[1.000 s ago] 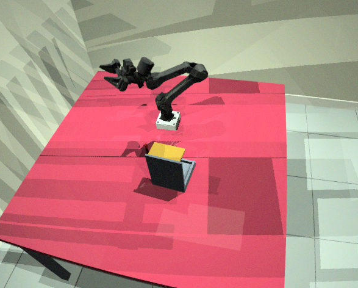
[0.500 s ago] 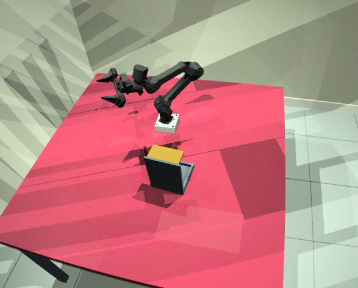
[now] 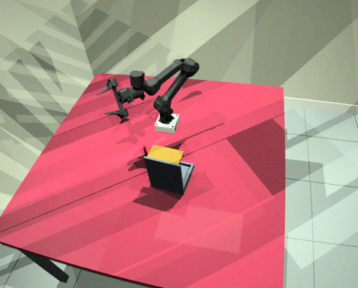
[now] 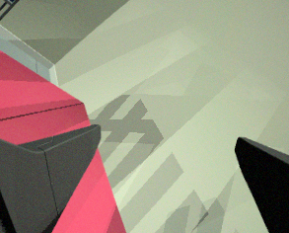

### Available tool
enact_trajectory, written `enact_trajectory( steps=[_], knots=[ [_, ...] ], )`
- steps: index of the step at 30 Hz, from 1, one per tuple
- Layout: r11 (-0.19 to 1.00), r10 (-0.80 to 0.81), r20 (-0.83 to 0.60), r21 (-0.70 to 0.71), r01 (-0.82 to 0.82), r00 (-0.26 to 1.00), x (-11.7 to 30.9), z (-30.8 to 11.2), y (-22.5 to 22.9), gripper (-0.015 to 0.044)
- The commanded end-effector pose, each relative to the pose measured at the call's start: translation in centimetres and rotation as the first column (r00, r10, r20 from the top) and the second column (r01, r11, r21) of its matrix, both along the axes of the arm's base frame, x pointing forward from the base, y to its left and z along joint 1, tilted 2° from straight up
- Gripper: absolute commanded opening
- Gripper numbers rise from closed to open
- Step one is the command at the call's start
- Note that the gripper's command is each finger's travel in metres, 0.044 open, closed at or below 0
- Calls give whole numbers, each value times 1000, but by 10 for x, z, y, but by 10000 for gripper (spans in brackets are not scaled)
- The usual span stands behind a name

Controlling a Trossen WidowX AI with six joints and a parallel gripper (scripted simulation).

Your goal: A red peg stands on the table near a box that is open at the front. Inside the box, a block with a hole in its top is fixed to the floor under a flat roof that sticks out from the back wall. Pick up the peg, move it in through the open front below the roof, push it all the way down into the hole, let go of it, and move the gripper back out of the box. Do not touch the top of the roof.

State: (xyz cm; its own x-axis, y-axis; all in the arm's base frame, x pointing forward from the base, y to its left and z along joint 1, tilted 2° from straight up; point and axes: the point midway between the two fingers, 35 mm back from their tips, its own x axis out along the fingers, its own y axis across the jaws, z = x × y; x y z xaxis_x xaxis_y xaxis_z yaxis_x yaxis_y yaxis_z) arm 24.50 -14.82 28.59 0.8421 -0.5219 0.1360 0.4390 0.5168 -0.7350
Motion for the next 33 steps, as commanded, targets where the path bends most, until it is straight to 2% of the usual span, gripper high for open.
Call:
enact_trajectory(
  steps=[1, 18, 33],
  knots=[
    [998, 5, -109, -61, -12, 994, 9, -14, 6, 440],
    [902, -3, -538, -365, -229, 843, 32, -67, 44, 440],
    [643, -113, -793, -518, -564, 599, 37, -112, 83, 440]
  ],
)
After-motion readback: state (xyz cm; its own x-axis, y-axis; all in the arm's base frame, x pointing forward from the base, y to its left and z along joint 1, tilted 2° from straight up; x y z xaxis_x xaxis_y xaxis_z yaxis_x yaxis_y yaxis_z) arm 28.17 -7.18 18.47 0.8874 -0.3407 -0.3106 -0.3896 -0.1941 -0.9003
